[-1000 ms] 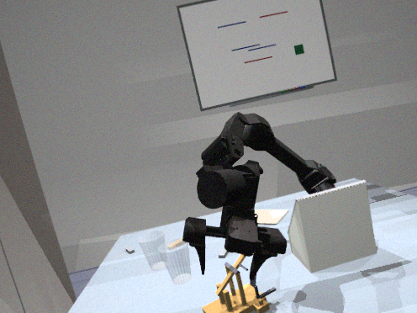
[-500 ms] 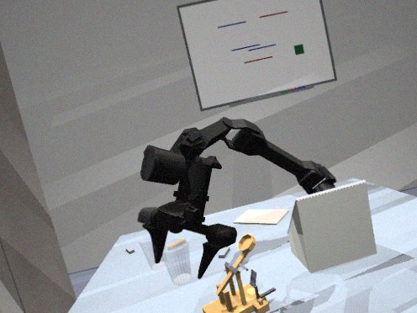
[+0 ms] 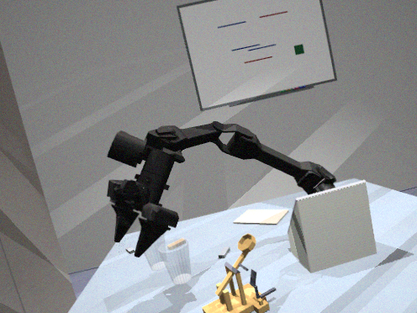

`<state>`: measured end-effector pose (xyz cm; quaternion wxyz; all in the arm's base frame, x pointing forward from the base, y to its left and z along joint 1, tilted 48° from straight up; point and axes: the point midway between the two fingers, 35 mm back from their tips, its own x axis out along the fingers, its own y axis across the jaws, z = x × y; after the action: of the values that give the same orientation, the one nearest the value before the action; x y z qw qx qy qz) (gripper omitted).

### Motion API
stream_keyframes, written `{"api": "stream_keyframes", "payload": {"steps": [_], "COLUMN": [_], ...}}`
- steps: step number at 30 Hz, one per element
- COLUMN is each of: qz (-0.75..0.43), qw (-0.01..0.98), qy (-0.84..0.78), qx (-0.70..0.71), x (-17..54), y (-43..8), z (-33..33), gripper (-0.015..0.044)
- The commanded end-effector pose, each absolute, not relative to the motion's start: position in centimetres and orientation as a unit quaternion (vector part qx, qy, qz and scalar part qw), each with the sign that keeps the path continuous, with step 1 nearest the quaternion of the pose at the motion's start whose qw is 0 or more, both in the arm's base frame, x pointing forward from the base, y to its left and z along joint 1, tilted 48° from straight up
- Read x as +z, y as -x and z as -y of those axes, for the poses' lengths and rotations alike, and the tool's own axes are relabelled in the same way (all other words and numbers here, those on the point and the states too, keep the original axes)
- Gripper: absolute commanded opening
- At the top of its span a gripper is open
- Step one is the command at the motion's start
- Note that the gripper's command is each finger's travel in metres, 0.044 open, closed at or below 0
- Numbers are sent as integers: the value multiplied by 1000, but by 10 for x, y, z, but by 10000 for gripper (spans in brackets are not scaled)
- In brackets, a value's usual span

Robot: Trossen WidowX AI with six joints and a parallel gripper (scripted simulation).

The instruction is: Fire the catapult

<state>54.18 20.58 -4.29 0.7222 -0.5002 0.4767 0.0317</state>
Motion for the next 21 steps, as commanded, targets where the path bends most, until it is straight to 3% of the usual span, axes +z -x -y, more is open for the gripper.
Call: {"api": "stream_keyframes", "payload": {"steps": [1,21], "qz": [-455,-447], "qw": [762,775], "qy": [460,447], "qx": [15,9], "x": [-20,-12], "y": [-563,-570], "z": [-201,-199], "gripper": [440,440]}}
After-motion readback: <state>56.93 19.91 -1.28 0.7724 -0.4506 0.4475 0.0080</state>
